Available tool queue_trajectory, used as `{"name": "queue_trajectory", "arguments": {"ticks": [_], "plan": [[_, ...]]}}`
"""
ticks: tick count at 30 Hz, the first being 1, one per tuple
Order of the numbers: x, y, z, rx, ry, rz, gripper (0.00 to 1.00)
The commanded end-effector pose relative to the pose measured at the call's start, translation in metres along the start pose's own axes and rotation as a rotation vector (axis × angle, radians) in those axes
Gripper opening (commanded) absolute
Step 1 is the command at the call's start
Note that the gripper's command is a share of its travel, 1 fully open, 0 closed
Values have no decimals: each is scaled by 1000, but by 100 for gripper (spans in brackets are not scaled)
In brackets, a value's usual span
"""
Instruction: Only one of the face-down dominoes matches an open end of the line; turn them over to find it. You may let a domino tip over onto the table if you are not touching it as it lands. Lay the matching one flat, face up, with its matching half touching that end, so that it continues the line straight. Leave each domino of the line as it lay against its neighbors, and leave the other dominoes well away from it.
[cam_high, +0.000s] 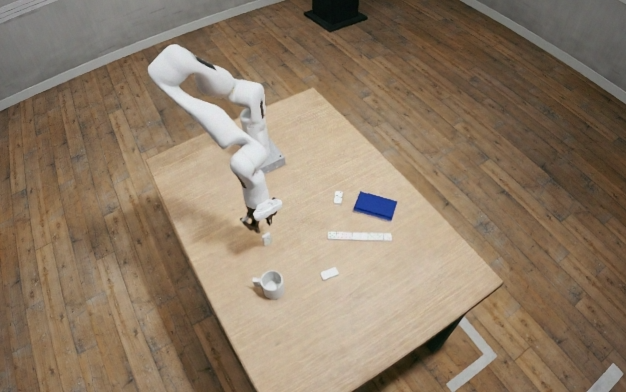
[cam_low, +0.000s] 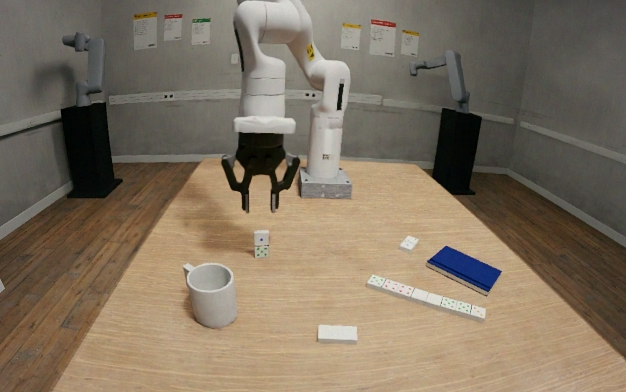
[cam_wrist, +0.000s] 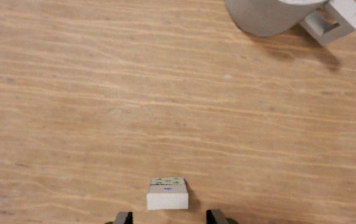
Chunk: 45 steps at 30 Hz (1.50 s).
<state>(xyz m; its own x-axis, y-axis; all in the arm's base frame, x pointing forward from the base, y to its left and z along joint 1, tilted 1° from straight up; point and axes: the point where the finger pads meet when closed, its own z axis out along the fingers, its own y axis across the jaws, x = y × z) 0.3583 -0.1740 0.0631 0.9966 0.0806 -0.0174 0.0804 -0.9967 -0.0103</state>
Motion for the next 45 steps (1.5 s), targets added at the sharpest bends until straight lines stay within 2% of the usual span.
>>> {"name": "queue_trajectory", "arguments": {"ticks": [1, 20, 45], "plan": [[4, 1, -2, -1, 11, 10, 49], [3, 1, 0, -1, 10, 9, 49], [2, 0, 20, 0, 8, 7, 49]]}}
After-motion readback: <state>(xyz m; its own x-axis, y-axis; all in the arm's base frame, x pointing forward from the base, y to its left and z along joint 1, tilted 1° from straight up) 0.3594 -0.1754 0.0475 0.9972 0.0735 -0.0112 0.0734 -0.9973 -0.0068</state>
